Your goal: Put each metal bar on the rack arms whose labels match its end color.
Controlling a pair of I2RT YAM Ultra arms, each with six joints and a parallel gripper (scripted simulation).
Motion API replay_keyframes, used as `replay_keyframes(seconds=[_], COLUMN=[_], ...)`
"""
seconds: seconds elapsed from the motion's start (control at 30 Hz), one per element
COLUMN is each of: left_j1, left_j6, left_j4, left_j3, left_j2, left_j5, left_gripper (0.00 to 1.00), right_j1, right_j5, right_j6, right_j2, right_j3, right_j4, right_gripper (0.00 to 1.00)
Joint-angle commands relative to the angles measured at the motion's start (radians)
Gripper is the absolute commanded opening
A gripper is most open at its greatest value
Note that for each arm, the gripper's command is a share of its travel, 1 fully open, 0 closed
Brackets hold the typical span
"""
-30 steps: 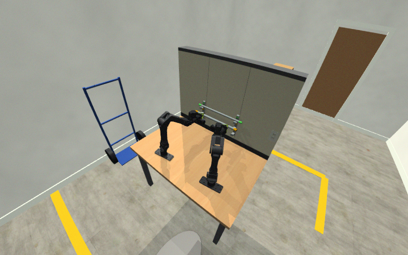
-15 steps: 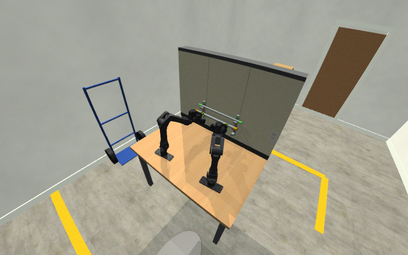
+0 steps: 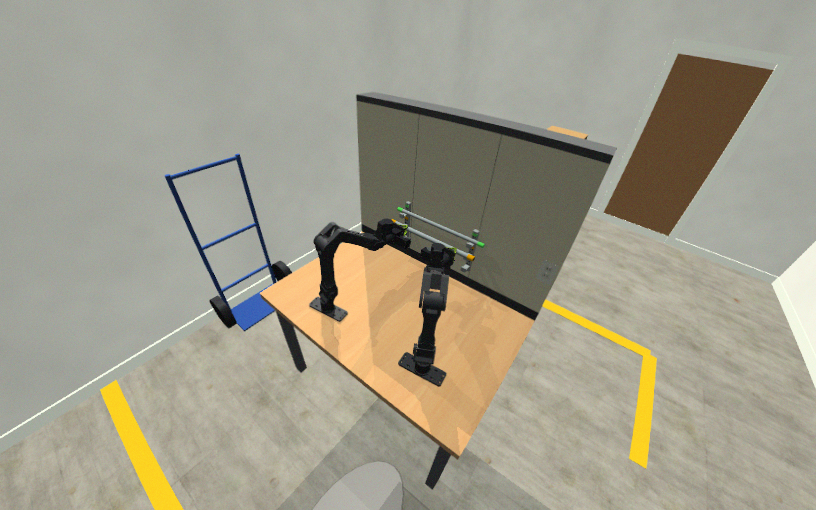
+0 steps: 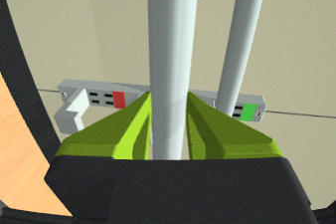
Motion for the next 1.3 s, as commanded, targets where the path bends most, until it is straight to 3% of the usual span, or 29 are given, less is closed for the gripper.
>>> replay_keyframes(seconds=[0.0,1.27], left_j1=[-0.002,-0.002], left_j6=[0.021,0.021], left_j4=[0.035,0.015], left_j3=[0.055,0.072], left_j2=[-0.047,-0.049], left_j5=[-0.006,-0.006], left_gripper=[0.0,0.0], right_j1=[0.0,0.0], right_j5=[0.015,0.016], right_j6=[-0.04,-0.04], right_j2=[-0.048,-0.051], right_j3=[0.058,0.079], right_j4=[0.03,0.005], right_gripper=[0.0,0.0])
